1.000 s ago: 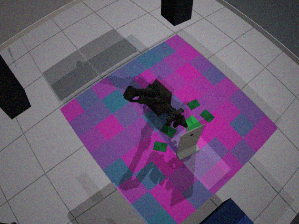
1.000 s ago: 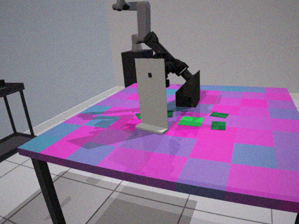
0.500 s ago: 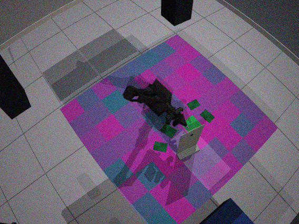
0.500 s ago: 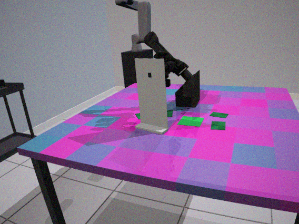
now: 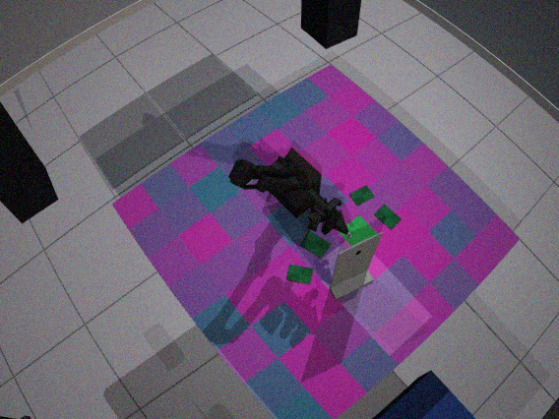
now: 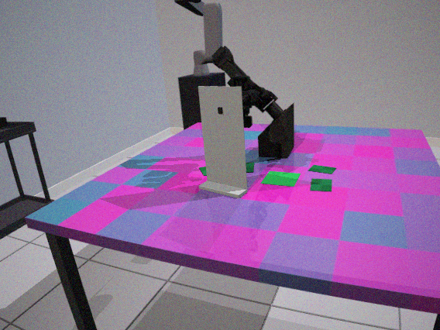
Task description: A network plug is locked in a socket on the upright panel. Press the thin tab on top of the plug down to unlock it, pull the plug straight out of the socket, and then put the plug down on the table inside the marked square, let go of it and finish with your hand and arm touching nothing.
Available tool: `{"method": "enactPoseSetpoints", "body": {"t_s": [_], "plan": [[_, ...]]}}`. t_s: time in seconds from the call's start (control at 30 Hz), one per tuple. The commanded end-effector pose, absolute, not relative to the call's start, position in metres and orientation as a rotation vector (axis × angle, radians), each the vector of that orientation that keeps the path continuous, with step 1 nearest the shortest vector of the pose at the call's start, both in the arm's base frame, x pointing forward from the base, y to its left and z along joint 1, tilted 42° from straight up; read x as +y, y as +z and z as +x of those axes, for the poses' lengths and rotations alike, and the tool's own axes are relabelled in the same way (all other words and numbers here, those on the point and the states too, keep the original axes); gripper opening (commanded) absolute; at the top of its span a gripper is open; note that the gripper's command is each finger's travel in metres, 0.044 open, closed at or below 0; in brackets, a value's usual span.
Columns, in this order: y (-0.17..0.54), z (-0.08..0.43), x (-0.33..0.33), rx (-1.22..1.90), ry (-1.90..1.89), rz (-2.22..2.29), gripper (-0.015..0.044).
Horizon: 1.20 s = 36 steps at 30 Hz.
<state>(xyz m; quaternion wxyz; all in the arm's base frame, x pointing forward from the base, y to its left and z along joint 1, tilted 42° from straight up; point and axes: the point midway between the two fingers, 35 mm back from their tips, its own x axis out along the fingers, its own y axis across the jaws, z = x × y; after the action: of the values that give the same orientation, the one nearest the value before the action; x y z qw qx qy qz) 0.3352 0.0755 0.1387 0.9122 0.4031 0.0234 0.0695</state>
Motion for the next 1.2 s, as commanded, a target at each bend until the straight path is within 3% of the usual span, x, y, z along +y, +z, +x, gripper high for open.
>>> {"method": "enactPoseSetpoints", "body": {"t_s": [0.0,1.17], "plan": [[0.138,0.332,0.076,0.047,0.143,0.835,0.0000],[0.180,0.304,0.115,0.049,0.142,0.838,0.0000]]}}
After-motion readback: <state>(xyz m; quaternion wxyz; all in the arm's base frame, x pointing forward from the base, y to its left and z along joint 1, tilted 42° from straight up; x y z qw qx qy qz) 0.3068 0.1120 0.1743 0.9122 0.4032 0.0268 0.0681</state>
